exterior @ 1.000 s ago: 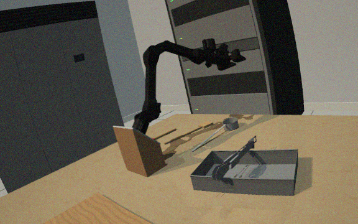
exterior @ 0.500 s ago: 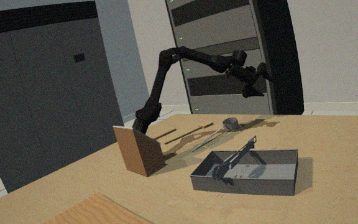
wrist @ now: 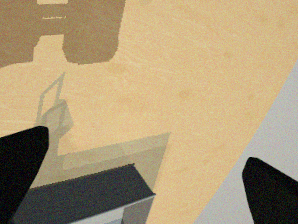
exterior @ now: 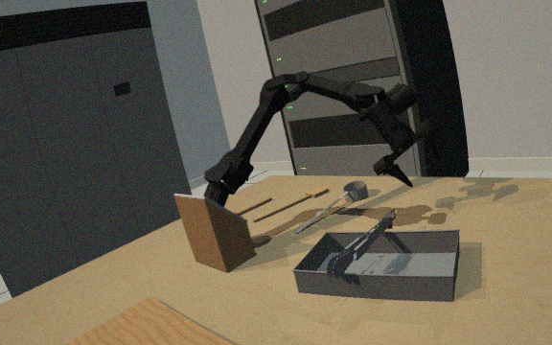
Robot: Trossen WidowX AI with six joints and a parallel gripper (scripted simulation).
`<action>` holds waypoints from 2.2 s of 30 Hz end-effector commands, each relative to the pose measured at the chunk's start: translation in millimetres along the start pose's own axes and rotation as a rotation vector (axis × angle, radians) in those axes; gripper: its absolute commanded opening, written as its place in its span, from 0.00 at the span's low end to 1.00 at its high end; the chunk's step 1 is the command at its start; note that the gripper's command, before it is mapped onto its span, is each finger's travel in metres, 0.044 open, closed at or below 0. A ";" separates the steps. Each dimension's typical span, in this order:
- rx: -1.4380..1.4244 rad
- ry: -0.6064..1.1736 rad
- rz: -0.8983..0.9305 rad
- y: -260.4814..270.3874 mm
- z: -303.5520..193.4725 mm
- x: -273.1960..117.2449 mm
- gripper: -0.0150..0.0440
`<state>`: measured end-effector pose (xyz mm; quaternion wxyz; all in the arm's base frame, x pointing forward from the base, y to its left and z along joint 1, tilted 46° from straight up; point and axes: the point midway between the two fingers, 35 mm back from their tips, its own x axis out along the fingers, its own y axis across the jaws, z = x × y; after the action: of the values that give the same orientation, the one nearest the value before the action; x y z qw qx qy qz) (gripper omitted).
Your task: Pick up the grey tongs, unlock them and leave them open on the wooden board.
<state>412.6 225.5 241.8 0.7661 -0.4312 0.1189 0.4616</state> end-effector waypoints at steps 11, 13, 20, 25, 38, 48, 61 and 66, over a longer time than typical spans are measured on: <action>0.142 0.084 0.457 59.0 -214.8 15.5 1.00; 0.159 0.035 0.520 74.5 -236.2 14.2 1.00; 0.205 -0.077 0.598 100.4 -268.7 9.0 1.00; 0.205 -0.077 0.598 100.4 -268.7 9.0 1.00; 0.205 -0.077 0.598 98.8 -257.7 13.3 1.00; 0.205 -0.077 0.597 107.1 -256.0 27.5 1.00; 0.205 -0.077 0.597 118.7 -253.1 45.2 1.00; 0.205 -0.078 0.597 123.3 -251.8 51.8 1.00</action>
<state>396.0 84.6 -3.6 0.6376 -0.2840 0.2563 0.6687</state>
